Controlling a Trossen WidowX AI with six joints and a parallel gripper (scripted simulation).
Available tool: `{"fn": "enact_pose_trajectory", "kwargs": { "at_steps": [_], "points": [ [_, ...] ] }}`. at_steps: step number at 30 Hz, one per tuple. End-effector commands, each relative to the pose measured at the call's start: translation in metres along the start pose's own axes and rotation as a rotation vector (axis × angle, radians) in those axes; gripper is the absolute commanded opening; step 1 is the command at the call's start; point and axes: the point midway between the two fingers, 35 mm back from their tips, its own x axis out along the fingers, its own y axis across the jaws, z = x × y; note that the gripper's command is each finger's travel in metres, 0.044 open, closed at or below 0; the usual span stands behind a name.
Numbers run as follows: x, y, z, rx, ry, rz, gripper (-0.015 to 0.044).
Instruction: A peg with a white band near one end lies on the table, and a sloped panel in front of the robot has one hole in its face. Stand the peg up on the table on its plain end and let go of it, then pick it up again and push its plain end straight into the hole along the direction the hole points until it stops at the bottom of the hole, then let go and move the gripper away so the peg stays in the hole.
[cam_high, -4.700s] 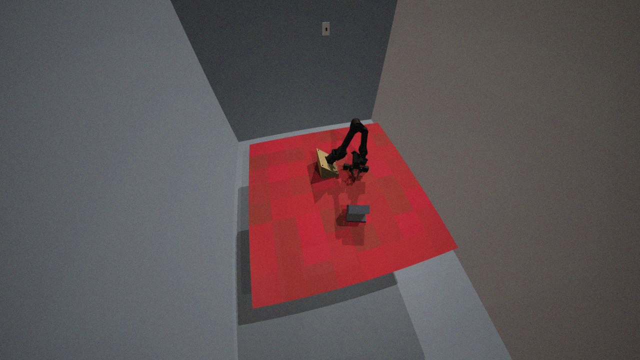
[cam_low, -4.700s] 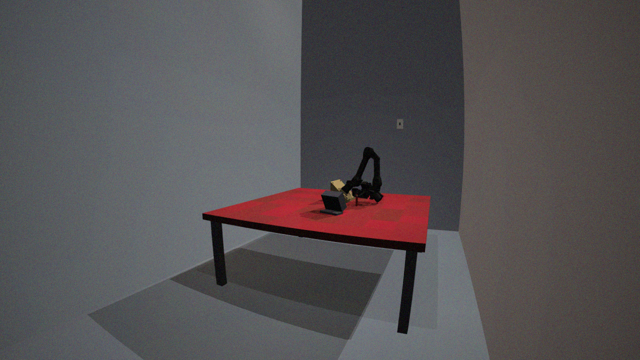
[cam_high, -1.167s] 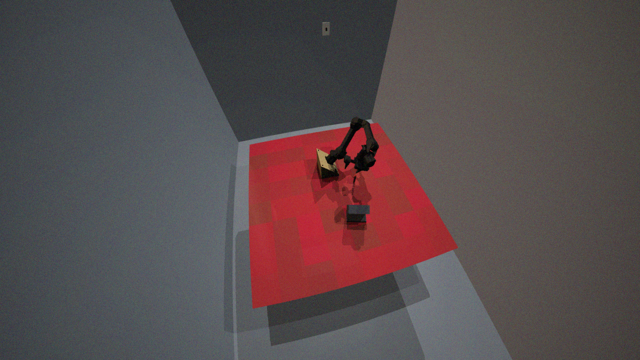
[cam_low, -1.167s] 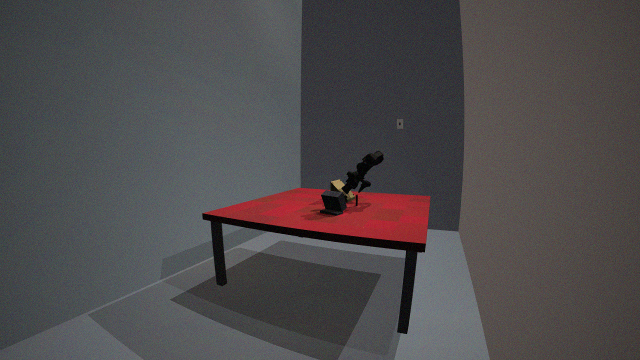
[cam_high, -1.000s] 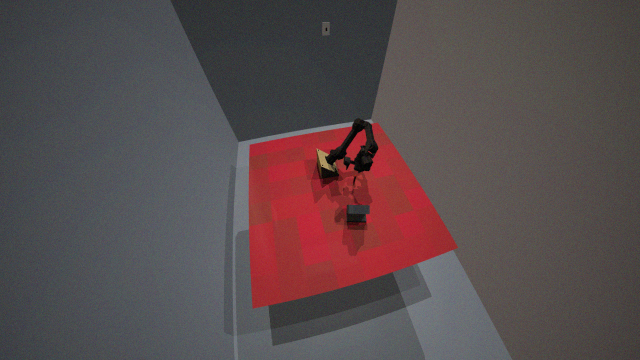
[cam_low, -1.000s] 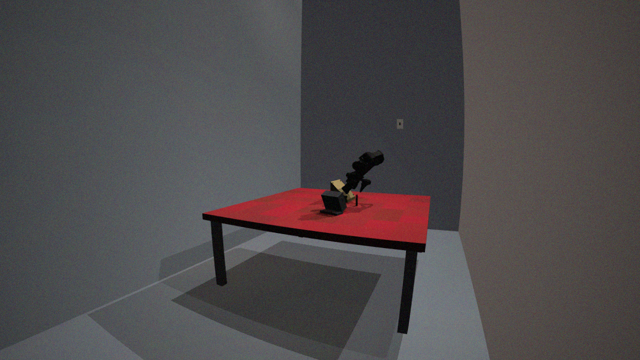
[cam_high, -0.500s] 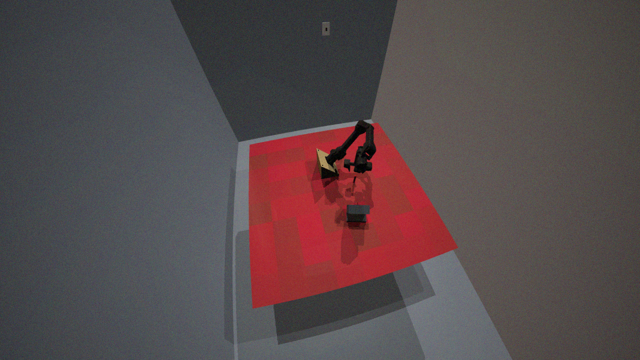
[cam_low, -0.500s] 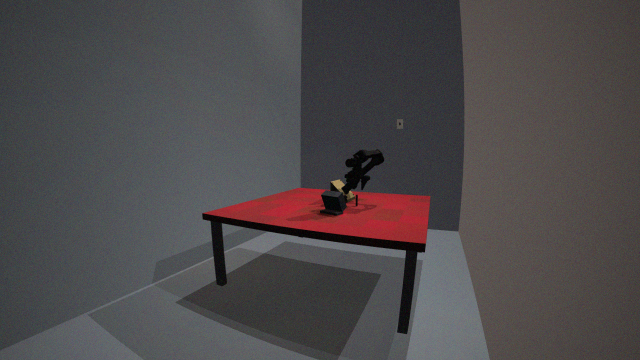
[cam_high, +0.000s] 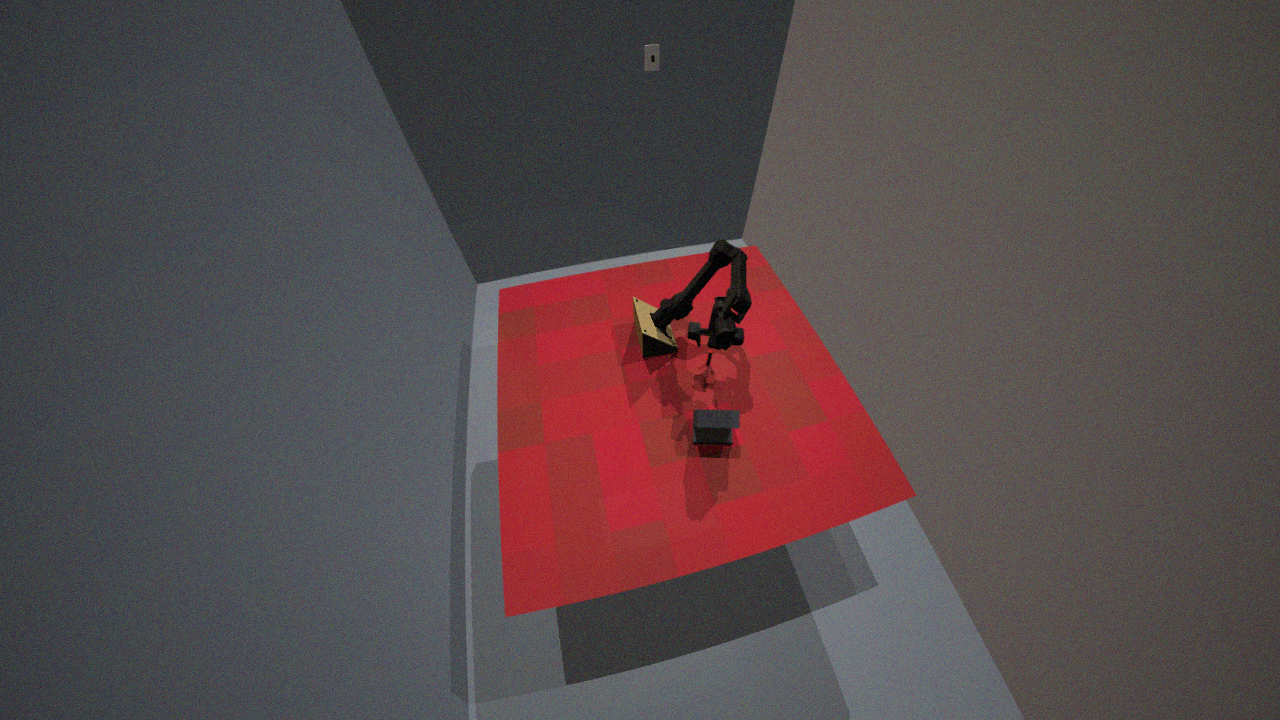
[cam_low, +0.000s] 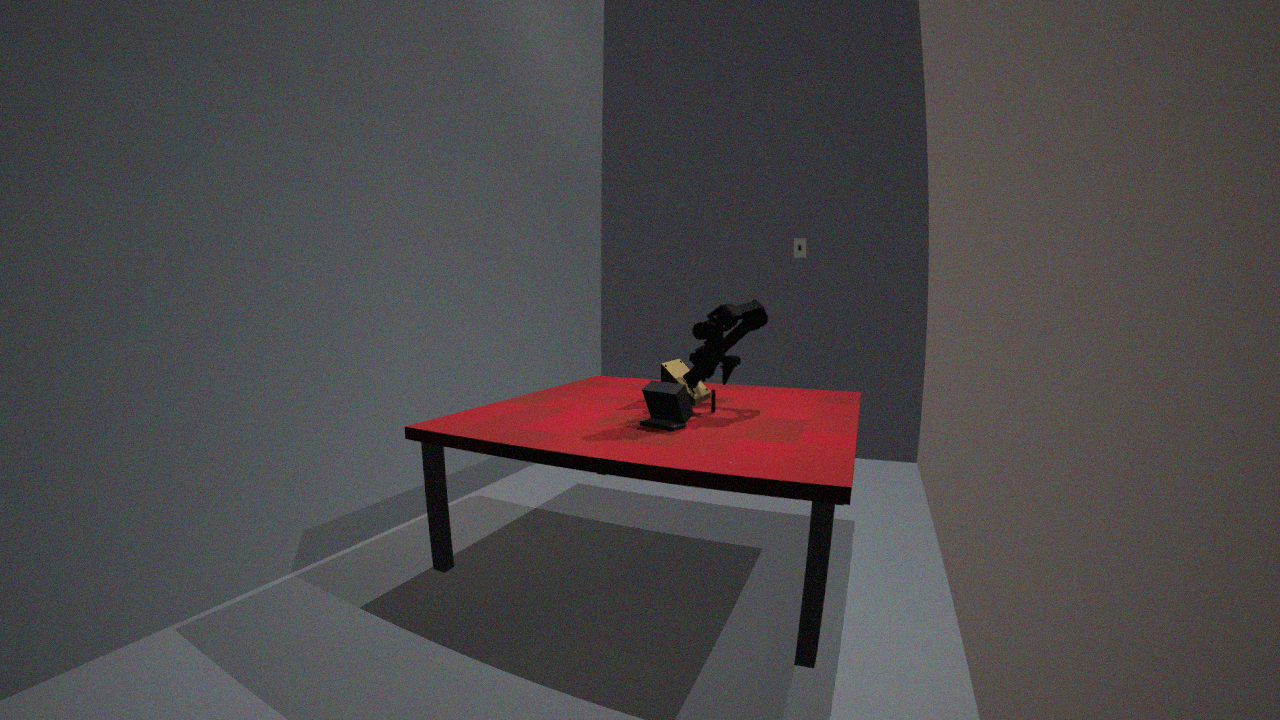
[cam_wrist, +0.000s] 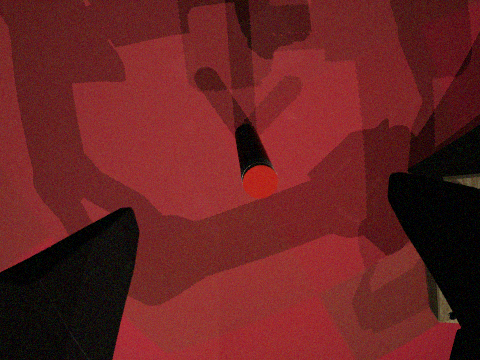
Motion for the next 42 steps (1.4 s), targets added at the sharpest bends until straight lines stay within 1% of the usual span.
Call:
{"fn": "enact_pose_trajectory", "kwargs": {
  "at_steps": [1, 35, 40, 42],
  "points": [
    [0.007, -0.001, 0.000, 0.007, 0.003, 0.002, 0.0440],
    [0.062, 0.000, -0.001, 0.006, 0.003, 0.006, 0.0440],
    [0.064, 0.000, -0.002, 0.006, 0.004, 0.007, 0.0440],
    [0.061, 0.001, 0.000, -0.001, 0.000, 0.004, 0.0387]
  ]
}}
